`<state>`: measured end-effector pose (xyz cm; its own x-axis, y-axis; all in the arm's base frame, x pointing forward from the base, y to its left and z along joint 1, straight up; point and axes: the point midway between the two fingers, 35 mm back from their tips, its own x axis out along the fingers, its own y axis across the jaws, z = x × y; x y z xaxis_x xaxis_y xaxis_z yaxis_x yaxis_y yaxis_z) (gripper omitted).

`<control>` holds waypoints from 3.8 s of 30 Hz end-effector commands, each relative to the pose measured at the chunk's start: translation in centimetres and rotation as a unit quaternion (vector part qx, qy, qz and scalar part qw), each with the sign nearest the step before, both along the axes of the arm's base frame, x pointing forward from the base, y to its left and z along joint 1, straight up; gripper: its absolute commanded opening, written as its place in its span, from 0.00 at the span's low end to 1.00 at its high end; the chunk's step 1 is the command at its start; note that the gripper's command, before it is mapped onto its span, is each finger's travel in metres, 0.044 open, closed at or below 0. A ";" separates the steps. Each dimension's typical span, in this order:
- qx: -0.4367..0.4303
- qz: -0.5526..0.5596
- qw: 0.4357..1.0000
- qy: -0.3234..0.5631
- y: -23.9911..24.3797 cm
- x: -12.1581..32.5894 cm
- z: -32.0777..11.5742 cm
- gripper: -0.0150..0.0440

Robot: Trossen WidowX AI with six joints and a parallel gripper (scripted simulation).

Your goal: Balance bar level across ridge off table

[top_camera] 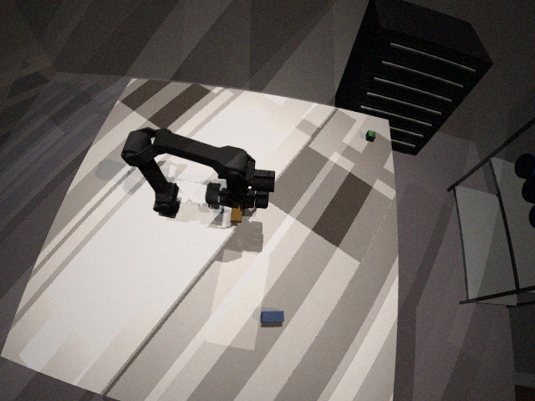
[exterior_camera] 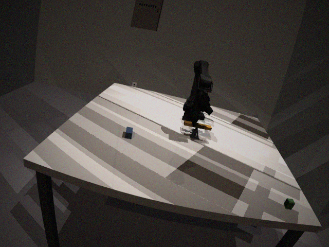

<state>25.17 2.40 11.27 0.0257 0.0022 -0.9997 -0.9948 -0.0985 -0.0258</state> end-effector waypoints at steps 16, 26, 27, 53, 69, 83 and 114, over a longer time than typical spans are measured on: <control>0.000 0.000 1.000 0.000 0.0 0.0 0.0 0.25; 0.000 0.000 1.000 0.000 0.0 0.0 0.0 0.43; 0.000 0.000 1.000 0.000 0.0 0.0 0.0 0.48; 0.000 0.000 1.000 0.000 0.0 0.0 0.0 0.54; 0.000 0.000 1.000 0.000 0.0 0.0 0.0 0.55; 0.000 0.000 1.000 0.000 0.0 0.0 0.0 0.57; 0.000 0.000 1.000 0.000 0.0 -0.2 10.0 1.00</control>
<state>24.97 2.38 21.08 0.0284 0.0025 -0.9996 -0.9947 -0.0986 -0.0285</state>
